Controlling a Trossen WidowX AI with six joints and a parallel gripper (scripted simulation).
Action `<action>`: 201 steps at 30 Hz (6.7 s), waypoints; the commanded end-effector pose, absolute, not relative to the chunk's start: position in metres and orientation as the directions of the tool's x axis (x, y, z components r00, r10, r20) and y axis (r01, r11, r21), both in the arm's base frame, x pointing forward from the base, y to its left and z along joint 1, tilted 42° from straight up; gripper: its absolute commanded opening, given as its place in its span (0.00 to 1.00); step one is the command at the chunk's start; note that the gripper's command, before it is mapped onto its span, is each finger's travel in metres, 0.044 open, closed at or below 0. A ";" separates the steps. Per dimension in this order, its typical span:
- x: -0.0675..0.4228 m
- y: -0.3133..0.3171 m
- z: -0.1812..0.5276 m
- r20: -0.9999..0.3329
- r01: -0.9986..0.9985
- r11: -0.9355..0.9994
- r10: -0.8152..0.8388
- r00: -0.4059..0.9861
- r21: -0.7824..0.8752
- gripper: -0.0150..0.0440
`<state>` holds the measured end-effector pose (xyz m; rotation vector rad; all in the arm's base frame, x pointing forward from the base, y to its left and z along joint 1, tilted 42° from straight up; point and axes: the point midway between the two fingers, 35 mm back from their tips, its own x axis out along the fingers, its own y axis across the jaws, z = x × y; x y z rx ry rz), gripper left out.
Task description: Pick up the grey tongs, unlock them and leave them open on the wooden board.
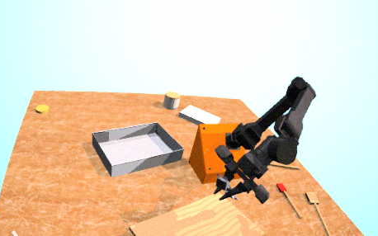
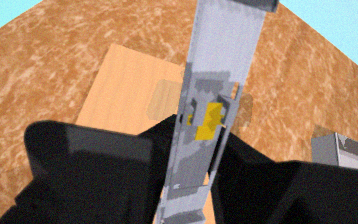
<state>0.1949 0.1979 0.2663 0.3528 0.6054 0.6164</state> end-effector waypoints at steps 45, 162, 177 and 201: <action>0.184 0.159 0.295 -0.066 -0.374 0.668 0.535 0.842 0.643 0.00; 0.206 0.266 0.196 -0.742 -0.380 0.670 0.667 -0.070 0.638 0.00; 0.202 0.281 0.178 -0.740 -0.380 0.668 0.669 -0.071 0.640 0.00; 0.200 0.287 0.173 -0.736 -0.382 0.663 0.672 -0.076 0.644 0.53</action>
